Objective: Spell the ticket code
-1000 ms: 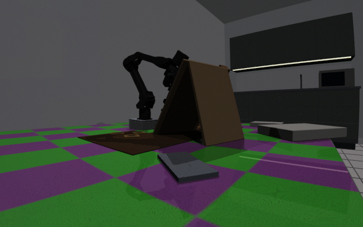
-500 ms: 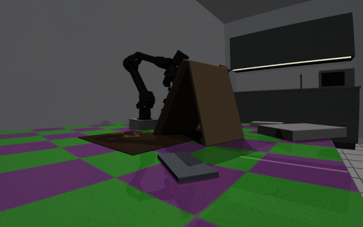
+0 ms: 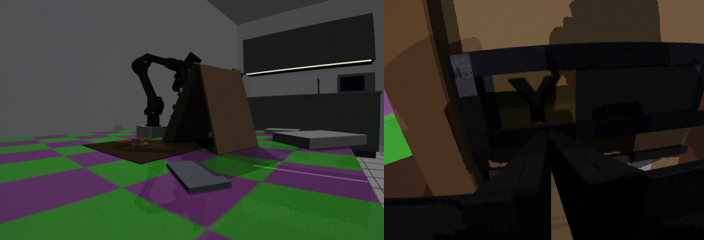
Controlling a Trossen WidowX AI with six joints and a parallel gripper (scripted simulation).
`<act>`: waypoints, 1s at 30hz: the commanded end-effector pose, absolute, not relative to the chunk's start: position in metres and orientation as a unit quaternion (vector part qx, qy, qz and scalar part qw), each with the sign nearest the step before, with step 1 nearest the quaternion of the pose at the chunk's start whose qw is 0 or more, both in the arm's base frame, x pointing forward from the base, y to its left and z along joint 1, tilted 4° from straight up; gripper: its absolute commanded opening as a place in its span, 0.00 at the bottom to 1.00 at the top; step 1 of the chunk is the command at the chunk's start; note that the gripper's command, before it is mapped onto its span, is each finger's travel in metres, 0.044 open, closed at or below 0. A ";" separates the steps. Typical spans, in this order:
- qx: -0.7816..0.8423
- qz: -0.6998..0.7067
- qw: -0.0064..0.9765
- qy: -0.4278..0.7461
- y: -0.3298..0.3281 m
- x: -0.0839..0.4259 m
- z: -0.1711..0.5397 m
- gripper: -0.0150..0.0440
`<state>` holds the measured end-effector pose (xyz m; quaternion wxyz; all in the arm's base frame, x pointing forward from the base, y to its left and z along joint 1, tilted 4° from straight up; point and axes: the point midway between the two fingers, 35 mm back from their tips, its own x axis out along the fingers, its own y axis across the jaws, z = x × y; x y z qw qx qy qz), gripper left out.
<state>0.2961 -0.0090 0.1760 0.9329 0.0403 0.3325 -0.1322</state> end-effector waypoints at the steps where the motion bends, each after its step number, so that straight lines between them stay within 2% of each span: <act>1: 0.038 -0.131 0.909 0.394 -0.018 0.306 0.183 0.25; 12: 0.086 -0.111 0.792 0.595 -0.048 0.314 0.190 0.25; 30: 0.088 -0.111 0.789 0.597 -0.049 0.314 0.188 0.25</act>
